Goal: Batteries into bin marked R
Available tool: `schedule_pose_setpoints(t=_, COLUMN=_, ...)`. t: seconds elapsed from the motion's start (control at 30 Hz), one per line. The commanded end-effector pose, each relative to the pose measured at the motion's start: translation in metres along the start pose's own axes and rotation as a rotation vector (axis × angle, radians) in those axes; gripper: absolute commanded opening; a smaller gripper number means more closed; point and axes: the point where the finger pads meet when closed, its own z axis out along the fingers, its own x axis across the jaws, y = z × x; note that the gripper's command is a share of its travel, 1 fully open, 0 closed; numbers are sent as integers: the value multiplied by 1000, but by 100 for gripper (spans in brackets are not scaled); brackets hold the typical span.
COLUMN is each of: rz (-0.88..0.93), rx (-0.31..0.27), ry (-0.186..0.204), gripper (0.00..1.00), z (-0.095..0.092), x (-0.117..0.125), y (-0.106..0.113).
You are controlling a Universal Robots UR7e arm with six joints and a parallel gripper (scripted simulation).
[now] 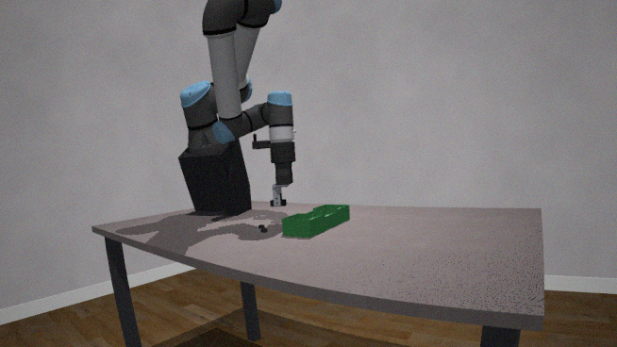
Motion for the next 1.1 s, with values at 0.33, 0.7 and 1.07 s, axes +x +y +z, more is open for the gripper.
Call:
schedule_pose_setpoints(t=0.33, rz=0, rx=1, ry=1, gripper=50, z=-6, x=0, y=0)
schedule_pose_setpoints(t=0.7, rz=0, rx=1, ry=1, gripper=50, z=-9, x=1, y=24)
schedule_pose_setpoints(t=1.07, rz=0, rx=1, ry=1, gripper=50, z=-9, x=3, y=76)
